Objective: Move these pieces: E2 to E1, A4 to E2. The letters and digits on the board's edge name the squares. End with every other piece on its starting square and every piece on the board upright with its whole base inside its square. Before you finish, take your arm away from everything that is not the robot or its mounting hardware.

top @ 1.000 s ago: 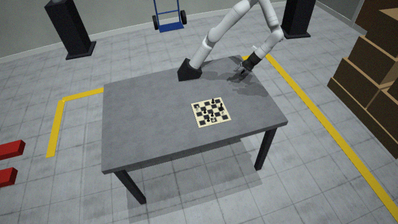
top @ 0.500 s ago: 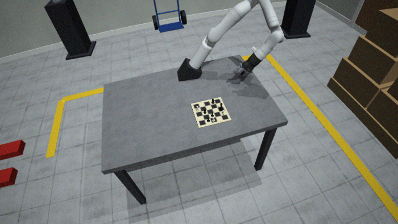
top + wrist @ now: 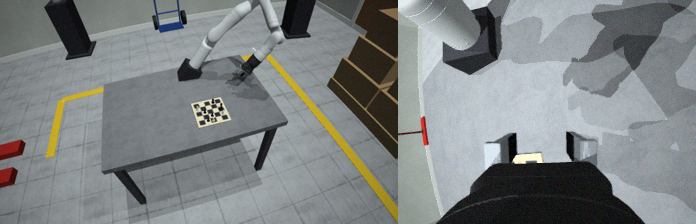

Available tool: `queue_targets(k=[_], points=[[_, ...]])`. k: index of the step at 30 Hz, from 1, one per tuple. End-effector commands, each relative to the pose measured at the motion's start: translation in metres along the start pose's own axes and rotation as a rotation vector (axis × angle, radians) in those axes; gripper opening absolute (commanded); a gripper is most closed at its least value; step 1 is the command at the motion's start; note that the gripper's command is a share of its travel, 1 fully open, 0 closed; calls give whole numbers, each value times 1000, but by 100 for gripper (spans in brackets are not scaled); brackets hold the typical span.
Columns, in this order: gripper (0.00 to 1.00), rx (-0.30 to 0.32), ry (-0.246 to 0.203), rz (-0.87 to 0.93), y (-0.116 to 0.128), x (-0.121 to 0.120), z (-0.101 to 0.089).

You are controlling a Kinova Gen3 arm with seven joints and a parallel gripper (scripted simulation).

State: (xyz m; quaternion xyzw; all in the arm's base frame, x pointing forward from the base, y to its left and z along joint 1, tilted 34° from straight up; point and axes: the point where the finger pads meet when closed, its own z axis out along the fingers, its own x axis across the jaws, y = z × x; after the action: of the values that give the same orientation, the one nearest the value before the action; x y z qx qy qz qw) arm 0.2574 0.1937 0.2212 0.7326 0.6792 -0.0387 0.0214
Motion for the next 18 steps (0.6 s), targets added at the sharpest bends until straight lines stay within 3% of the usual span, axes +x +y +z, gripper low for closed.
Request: queue_targets(k=[1, 18], points=[[100, 1, -1, 5, 1, -1, 0], [100, 2, 7, -3, 20, -9, 3]])
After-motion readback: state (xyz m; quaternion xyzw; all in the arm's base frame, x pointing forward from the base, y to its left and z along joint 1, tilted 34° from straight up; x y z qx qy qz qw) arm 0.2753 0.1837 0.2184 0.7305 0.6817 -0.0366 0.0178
